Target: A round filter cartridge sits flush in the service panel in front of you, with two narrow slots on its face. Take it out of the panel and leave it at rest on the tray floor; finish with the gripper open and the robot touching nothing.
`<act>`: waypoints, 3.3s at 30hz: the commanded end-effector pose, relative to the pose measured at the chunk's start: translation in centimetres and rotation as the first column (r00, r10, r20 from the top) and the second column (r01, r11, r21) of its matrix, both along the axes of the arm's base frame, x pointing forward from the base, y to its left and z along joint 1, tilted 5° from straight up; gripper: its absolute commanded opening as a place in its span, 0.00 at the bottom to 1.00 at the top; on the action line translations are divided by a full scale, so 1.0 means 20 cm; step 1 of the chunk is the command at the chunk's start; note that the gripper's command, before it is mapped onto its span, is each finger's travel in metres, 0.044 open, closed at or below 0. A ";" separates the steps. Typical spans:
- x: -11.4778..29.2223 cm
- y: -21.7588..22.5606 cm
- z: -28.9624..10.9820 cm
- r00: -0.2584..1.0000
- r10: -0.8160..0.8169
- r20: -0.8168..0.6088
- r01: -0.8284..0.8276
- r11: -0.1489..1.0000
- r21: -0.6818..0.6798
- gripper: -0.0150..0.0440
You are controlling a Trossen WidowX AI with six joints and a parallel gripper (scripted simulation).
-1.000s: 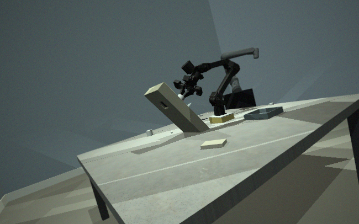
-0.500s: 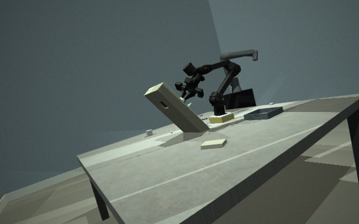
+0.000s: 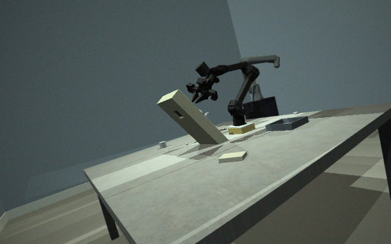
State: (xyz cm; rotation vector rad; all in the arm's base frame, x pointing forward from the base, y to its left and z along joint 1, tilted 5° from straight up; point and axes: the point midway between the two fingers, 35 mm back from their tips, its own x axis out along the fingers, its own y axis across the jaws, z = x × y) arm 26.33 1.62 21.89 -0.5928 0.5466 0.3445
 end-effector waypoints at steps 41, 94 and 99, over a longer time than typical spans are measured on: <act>-0.09 0.02 -0.17 0.781 -0.312 -0.540 0.496 0.836 0.234 0.77; 0.05 0.04 -0.19 0.785 -0.306 -0.538 0.489 0.839 0.236 0.25; 0.01 0.03 -0.08 0.785 -0.307 -0.538 0.490 0.839 0.236 0.25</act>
